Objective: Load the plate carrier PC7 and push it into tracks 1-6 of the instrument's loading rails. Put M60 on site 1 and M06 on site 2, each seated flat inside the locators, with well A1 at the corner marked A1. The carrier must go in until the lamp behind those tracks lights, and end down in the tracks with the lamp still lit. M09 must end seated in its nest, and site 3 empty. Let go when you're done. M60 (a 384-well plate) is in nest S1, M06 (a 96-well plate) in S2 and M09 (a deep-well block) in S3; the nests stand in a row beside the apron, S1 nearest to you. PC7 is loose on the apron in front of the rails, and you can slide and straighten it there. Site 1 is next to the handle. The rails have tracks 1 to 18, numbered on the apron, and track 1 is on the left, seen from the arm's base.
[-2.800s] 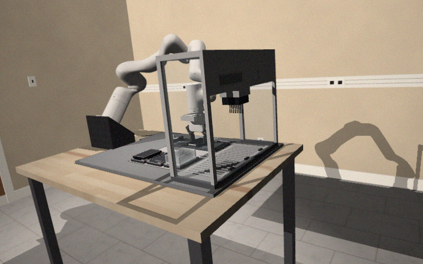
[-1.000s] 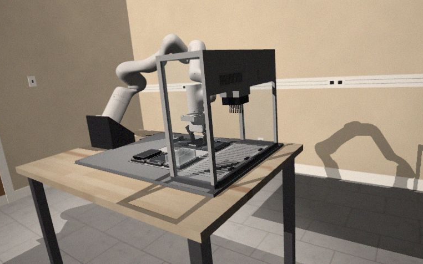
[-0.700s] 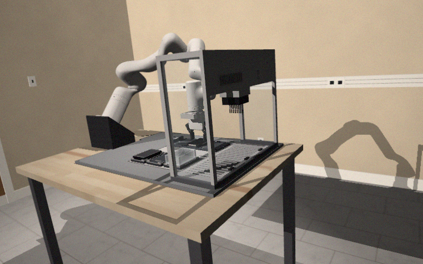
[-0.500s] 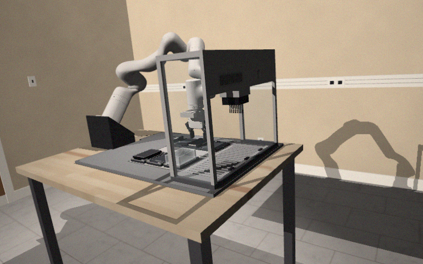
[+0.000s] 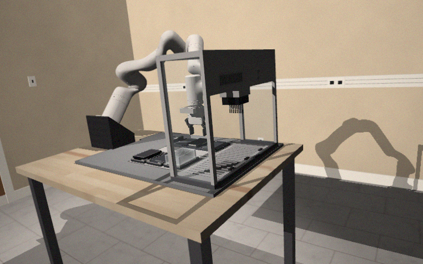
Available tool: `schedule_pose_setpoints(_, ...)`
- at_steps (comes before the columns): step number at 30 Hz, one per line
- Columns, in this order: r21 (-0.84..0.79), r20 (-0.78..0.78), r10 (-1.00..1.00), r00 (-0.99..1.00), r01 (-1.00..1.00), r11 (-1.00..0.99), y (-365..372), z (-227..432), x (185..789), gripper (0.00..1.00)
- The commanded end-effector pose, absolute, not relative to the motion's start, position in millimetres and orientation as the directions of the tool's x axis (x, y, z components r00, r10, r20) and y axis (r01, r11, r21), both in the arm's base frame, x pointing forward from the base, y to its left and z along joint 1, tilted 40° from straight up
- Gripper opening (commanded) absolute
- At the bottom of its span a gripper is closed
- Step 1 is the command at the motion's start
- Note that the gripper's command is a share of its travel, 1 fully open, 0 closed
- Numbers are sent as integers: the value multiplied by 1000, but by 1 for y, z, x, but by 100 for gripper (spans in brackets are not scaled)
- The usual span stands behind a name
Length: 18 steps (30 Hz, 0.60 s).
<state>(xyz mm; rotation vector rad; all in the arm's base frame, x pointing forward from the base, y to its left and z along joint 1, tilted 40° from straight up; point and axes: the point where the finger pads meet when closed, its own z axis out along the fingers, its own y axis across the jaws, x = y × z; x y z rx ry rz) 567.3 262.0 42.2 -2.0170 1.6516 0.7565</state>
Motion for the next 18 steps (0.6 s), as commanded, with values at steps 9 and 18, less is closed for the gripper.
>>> schedule_pose_setpoints(9, 14, -648, -748, 145, -979, -202, 249, 59, 571, 100)
schedule_pose_setpoints(18, 14, -647, -748, 145, -979, -202, 241, 68, 573, 100)
